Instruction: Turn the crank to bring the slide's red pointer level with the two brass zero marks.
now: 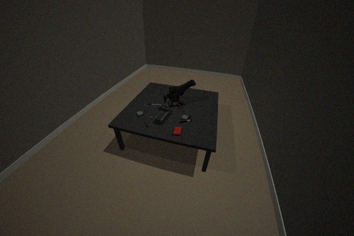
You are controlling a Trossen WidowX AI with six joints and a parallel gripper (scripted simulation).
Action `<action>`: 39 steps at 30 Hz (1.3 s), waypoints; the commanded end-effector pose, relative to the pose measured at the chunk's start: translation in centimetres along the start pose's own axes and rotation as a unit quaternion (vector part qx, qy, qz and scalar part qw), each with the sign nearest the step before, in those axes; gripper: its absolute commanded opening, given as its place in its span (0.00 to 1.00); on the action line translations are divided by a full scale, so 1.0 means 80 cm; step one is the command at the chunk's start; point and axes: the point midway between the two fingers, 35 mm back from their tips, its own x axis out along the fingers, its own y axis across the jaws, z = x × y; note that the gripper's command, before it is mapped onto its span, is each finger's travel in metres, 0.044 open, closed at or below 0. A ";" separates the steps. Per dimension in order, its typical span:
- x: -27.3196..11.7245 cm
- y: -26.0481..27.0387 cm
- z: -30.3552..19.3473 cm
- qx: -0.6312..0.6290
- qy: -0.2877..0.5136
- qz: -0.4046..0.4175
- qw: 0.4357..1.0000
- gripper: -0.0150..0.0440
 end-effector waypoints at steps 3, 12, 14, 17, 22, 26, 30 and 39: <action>0.010 -0.001 -0.012 0.003 0.002 -0.002 1.000 1.00; 0.021 0.001 -0.025 0.003 0.002 -0.001 1.000 1.00; 0.022 0.001 -0.027 0.003 0.001 0.000 1.000 1.00; 0.022 0.001 -0.027 0.003 0.001 0.000 1.000 0.91; 0.022 0.001 -0.027 0.003 0.001 0.000 1.000 0.69; 0.022 0.001 -0.027 0.003 0.001 0.000 1.000 0.51; 0.022 0.001 -0.027 0.003 0.001 0.000 1.000 0.33; 0.022 0.001 -0.027 0.003 0.001 0.000 1.000 0.25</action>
